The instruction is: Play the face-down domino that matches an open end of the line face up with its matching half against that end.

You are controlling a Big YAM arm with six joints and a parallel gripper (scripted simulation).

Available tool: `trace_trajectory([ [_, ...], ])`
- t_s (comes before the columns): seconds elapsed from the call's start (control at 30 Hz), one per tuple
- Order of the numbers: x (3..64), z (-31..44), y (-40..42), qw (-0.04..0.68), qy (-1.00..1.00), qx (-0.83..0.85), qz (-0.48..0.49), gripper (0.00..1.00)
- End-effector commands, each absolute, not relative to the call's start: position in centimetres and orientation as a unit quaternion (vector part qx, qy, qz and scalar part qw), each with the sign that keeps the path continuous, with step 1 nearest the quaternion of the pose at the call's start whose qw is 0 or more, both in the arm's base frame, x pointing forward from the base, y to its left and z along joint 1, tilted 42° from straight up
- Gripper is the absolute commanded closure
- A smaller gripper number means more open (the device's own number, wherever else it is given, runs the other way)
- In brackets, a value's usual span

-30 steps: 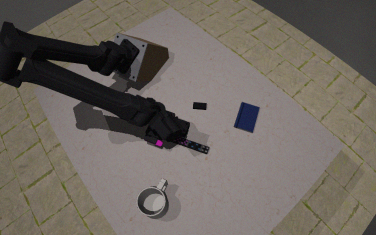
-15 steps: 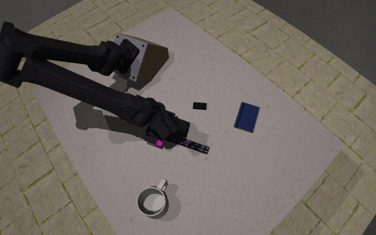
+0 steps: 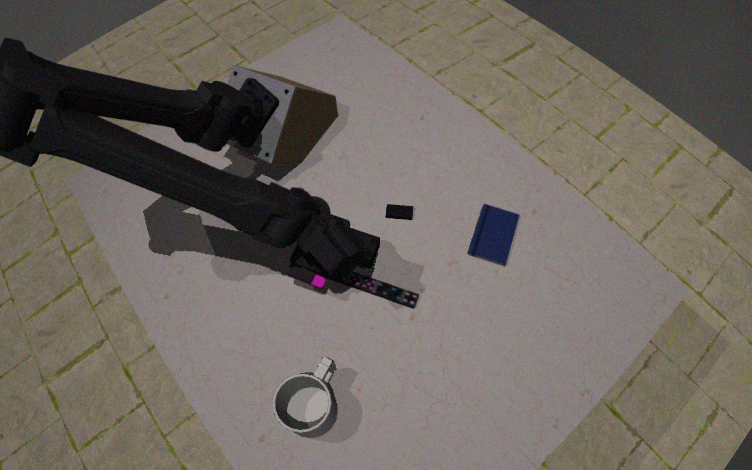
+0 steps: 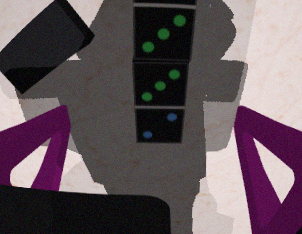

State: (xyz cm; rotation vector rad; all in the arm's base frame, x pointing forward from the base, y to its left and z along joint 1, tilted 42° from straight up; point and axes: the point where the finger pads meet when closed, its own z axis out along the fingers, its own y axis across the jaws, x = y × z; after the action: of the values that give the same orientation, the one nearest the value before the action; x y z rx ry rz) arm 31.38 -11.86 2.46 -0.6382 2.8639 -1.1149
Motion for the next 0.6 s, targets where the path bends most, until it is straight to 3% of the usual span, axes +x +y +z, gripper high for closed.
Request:
trace_trajectory([
  [0.0, 32.8, 3.7, -11.4, 0.018, 0.912, -0.197, -0.359, 0.06],
  [0.57, 32.6, 4.5, -10.9, 0.018, 0.913, -0.193, -0.359, 0.06],
])
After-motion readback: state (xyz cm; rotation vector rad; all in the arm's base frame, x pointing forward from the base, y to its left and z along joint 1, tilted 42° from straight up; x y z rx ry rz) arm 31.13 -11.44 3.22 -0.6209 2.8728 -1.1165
